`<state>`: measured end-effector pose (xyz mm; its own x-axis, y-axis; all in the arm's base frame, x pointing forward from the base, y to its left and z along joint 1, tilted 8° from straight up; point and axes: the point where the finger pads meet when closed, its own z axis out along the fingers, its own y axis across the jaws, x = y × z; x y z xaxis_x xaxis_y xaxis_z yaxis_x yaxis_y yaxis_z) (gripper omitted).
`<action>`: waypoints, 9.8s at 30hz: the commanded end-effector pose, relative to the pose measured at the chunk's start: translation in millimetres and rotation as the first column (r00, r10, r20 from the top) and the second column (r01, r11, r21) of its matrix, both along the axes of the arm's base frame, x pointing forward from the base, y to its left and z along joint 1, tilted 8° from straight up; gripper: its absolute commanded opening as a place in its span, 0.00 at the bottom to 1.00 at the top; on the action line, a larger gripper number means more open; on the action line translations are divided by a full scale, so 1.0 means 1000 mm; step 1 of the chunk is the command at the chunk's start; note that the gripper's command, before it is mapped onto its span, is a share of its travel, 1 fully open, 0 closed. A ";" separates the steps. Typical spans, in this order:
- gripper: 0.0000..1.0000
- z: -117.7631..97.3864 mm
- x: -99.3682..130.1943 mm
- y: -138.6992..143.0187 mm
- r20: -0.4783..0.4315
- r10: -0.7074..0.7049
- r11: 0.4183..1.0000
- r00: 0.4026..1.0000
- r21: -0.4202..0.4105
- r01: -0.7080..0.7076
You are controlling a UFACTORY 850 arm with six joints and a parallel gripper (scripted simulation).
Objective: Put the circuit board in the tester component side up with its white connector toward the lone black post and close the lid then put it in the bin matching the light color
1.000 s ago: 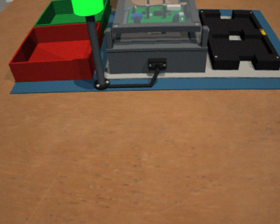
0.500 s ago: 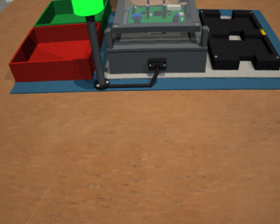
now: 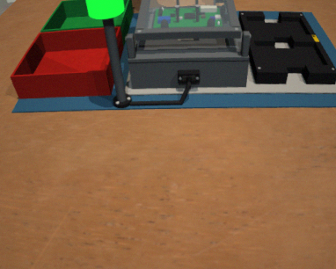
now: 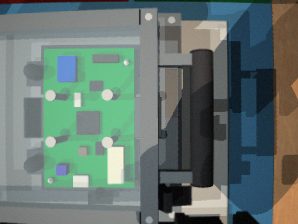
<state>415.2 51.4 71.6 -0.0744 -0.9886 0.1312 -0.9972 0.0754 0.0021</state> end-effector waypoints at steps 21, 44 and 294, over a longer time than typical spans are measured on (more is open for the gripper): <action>0.28 0.003 -0.002 -0.017 0.002 0.000 1.000 1.000 0.000 0.000; 0.28 0.008 -0.009 -0.063 0.002 0.000 1.000 1.000 0.000 0.000; 0.00 0.010 0.007 -0.064 0.002 0.000 1.000 1.000 0.000 0.000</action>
<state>421.2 -12.5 81.5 -0.0744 -0.9886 0.1310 -0.9972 0.0754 0.0023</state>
